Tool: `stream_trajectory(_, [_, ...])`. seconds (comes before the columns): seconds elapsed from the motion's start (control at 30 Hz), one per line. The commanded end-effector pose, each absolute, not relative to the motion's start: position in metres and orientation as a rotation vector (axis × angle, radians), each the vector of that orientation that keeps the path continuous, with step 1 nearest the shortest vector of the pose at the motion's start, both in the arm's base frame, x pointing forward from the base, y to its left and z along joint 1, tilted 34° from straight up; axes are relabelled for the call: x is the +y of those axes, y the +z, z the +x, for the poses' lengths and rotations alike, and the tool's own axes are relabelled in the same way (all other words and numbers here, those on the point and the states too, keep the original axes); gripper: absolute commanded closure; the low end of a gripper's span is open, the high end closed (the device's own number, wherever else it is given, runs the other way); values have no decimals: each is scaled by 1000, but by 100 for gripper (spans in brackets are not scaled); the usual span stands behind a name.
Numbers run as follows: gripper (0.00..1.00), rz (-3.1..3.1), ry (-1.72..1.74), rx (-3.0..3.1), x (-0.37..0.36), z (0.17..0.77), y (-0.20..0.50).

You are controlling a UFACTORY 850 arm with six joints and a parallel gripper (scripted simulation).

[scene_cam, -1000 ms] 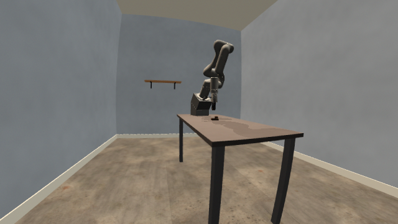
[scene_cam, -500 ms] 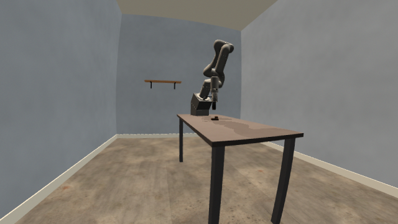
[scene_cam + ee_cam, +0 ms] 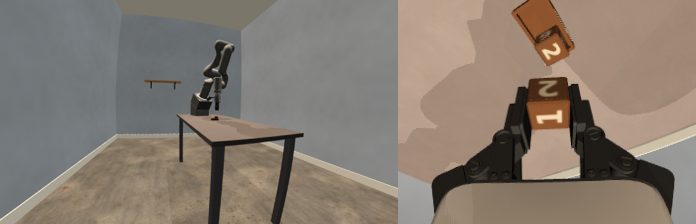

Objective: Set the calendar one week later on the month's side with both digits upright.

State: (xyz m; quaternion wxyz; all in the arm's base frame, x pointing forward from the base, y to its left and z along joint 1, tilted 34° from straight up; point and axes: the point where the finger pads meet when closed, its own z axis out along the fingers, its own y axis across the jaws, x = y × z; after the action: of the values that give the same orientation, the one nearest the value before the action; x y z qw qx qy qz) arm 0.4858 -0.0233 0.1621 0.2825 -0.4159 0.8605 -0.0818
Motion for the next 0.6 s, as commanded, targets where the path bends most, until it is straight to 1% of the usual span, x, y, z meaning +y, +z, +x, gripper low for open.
stream_trajectory(0.0, [73, -951, -154, 2374, -14, 489, 164])
stream_trajectory(0.57, [73, -308, 49, 2533, 27, 494, 170])
